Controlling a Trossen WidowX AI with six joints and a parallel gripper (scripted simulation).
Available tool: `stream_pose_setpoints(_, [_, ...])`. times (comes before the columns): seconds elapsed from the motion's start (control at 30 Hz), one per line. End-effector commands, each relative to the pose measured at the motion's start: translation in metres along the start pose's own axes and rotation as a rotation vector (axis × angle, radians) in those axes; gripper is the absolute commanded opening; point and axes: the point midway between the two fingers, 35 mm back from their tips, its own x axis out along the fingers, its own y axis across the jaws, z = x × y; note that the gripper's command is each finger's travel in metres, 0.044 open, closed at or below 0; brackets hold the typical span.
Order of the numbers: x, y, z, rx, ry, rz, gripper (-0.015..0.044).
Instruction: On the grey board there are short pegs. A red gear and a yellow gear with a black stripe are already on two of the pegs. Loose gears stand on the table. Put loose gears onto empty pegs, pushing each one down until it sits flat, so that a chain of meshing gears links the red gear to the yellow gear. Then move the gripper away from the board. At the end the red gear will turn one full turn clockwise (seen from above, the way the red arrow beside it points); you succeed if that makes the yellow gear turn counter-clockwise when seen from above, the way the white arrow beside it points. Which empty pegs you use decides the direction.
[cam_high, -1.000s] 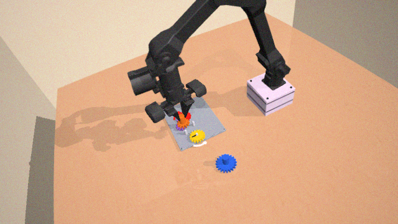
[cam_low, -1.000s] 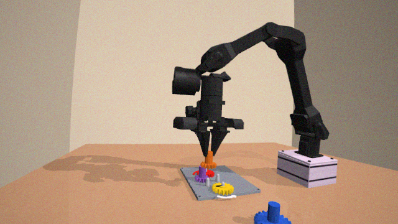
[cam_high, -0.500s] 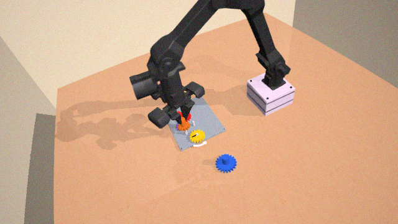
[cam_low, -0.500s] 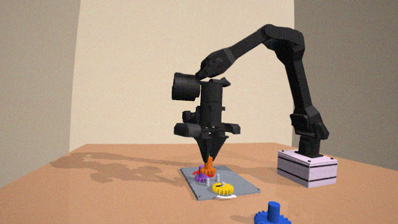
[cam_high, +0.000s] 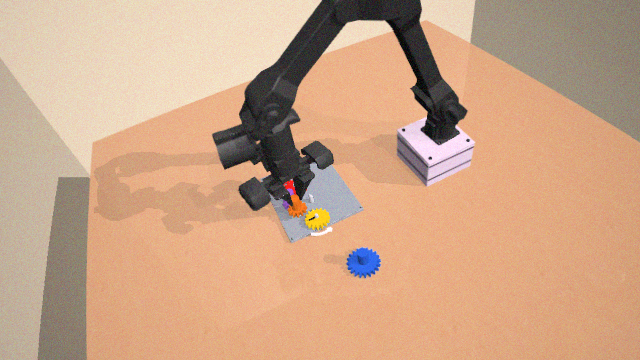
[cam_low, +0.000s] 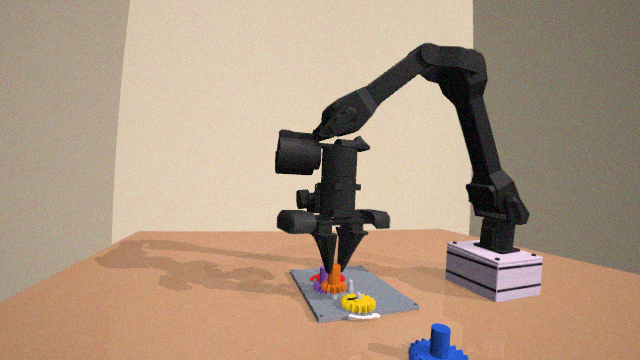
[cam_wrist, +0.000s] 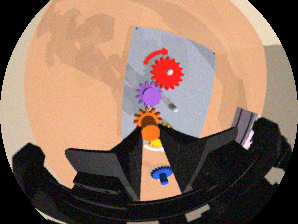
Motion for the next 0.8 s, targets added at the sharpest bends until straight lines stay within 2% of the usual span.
stream_pose_setpoints(0.0, [0.0071, -0.0004, -0.0009, 0.114, 0.003, 0.001, 0.0000])
stream_pose_setpoints(0.3, [0.0076, -0.0006, 0.0001, 0.270, 0.003, 0.000, 0.0000])
stream_pose_setpoints(0.77, [0.0106, -0.0005, -0.0011, -0.049, 0.003, 0.001, 0.0000])
